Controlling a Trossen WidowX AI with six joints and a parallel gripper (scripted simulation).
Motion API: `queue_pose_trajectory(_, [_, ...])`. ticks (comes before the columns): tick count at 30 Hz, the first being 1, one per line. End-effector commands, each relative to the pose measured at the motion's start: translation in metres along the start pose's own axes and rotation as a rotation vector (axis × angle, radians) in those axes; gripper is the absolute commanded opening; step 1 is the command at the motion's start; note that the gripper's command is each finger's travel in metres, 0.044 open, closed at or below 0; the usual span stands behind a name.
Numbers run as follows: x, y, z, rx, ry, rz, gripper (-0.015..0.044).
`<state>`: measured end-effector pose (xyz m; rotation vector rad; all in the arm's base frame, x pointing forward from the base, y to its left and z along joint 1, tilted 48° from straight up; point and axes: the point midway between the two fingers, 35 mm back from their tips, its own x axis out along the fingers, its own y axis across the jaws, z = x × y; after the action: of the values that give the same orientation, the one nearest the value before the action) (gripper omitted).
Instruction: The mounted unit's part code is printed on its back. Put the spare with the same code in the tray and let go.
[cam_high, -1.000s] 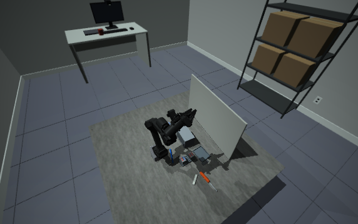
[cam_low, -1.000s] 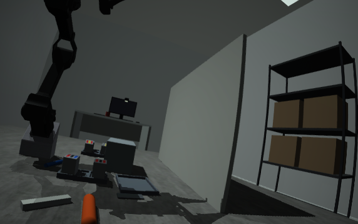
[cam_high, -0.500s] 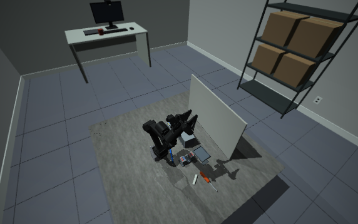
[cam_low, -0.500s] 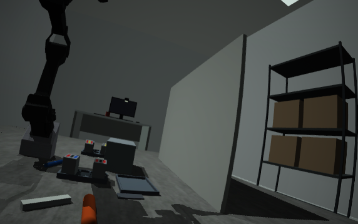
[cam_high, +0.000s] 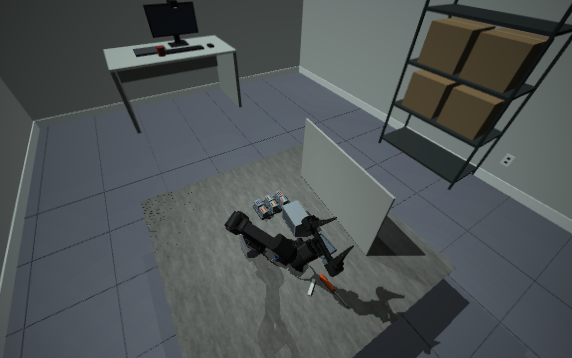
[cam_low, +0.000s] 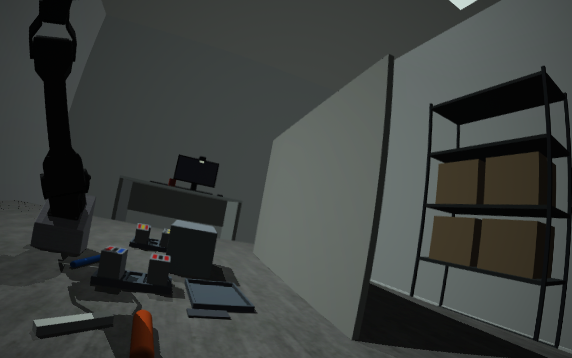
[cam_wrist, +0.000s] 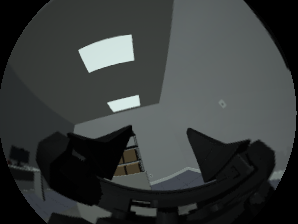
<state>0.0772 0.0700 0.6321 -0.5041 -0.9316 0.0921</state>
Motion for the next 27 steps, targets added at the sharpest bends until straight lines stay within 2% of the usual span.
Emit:
queue_pose_trajectory(1, [0.004,-0.04,-0.019,0.174,-0.01,-0.093,0.044])
queue_pose_trajectory(7, [0.012,-0.084,-0.066,0.427,0.023,-0.225,0.044])
queue_pose_trajectory(14, [0.023,-0.108,-0.154,0.72,0.152,-0.379,0.044])
queue_pose_trajectory(20, [0.032,-0.092,-0.238,0.918,0.341,-0.485,0.044])
queue_pose_trajectory(27, [0.034,-0.034,-0.327,1.063,0.635,-0.559,0.044])
